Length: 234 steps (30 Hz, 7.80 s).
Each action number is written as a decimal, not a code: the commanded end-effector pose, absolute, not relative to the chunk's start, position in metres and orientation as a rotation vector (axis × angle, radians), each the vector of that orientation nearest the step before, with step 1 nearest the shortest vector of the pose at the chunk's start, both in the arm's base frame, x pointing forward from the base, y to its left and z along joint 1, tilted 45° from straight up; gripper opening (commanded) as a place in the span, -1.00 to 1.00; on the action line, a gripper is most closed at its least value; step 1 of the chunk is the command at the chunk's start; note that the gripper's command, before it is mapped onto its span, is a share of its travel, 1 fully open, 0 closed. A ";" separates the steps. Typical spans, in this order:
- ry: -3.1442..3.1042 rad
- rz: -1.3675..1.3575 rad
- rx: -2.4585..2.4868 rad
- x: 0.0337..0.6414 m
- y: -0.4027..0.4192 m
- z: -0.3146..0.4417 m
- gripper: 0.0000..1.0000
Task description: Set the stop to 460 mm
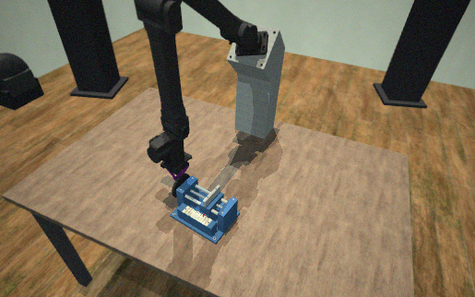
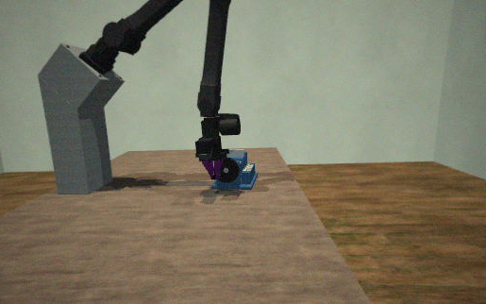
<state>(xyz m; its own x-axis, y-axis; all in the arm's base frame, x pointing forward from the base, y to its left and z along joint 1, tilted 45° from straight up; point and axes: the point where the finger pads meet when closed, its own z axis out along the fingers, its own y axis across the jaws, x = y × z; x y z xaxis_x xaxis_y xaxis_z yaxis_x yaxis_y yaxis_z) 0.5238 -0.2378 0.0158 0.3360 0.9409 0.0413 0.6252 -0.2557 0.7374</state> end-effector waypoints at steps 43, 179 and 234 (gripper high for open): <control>1.382 0.644 2.003 0.588 -0.256 0.060 -0.87; 1.391 0.617 2.035 0.478 -0.226 0.025 -0.87; 1.397 0.627 2.021 0.525 -0.233 0.014 -0.87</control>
